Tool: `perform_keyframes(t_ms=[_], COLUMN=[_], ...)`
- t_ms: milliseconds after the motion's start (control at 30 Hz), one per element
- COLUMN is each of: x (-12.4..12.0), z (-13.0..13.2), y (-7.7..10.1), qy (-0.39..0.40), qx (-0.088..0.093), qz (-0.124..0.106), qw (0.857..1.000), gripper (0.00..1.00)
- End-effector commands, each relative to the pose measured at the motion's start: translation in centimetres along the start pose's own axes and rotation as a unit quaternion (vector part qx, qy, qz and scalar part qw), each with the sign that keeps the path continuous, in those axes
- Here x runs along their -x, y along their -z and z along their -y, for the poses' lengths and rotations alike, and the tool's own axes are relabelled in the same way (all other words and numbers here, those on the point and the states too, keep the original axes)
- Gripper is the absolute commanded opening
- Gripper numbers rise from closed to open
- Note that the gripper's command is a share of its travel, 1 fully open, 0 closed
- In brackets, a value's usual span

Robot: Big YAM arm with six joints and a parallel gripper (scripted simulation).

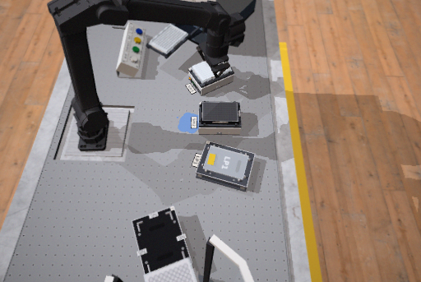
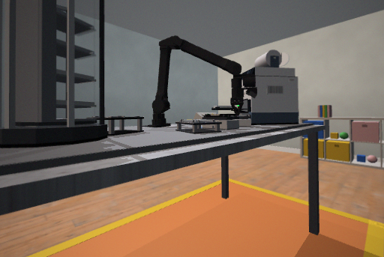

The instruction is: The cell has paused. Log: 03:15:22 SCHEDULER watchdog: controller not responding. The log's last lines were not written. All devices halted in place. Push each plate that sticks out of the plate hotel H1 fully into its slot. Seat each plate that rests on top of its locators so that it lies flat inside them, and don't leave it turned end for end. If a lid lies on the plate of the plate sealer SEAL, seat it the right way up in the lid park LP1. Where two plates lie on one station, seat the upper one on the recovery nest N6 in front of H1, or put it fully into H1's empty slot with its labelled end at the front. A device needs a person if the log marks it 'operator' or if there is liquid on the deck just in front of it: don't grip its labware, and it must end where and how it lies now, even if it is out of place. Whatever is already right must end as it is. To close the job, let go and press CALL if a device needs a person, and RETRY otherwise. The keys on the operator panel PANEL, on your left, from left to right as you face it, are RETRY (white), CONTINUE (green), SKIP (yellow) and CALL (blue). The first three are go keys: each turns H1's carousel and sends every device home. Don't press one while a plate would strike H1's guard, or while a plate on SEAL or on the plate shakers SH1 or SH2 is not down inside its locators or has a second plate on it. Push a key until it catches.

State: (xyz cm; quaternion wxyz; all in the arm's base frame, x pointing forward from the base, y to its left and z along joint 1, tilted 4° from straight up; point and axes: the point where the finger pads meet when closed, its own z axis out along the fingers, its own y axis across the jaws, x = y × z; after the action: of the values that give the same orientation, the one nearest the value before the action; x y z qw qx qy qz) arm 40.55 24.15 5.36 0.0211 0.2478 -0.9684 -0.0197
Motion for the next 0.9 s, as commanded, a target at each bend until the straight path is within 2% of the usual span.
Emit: perform_keyframes(t_ms=[0, 567, 600, 867], x=[-0.17, -0.17, -0.17, -0.17], z=[0.65, 0.66, 0.66, 0.66], y=[-1.16, -1.16, -1.16, -1.16], qy=[-0.002, -0.002, -0.002, -0.002], qx=[0.001, 0.001, 0.001, 0.001], qz=[-0.010, -0.009, -0.009, -0.009], qw=[1.000, 1.000, 1.000, 1.000], gripper=[0.82, 0.82, 1.00, 1.00])
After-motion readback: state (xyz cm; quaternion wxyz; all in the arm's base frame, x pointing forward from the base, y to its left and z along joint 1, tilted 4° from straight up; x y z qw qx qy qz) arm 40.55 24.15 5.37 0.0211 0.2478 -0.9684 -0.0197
